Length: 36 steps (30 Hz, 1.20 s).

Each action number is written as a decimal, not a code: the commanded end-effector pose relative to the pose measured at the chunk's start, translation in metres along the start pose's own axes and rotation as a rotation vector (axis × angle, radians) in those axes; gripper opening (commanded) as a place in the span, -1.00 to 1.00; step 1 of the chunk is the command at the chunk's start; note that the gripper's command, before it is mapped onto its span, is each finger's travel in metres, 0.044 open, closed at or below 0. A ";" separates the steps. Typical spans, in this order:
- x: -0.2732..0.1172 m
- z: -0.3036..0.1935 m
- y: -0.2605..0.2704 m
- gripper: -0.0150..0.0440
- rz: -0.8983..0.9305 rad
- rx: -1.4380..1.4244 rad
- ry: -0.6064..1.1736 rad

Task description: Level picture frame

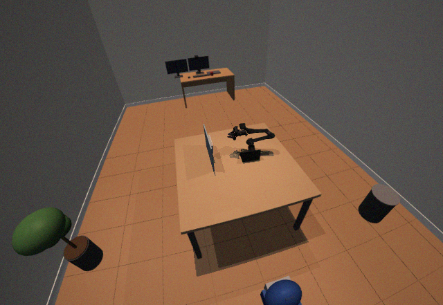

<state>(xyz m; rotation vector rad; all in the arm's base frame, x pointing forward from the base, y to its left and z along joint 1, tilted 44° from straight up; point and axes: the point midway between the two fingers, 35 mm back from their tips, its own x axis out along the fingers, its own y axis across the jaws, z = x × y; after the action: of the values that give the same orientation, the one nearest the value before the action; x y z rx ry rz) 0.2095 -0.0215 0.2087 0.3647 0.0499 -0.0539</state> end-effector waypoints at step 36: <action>0.073 -0.006 -0.036 0.39 -0.001 0.296 -0.004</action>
<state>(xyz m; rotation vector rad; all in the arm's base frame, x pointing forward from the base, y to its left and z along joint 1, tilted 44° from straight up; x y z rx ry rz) 0.2708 -0.0510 0.1951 0.6062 0.0340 -0.0636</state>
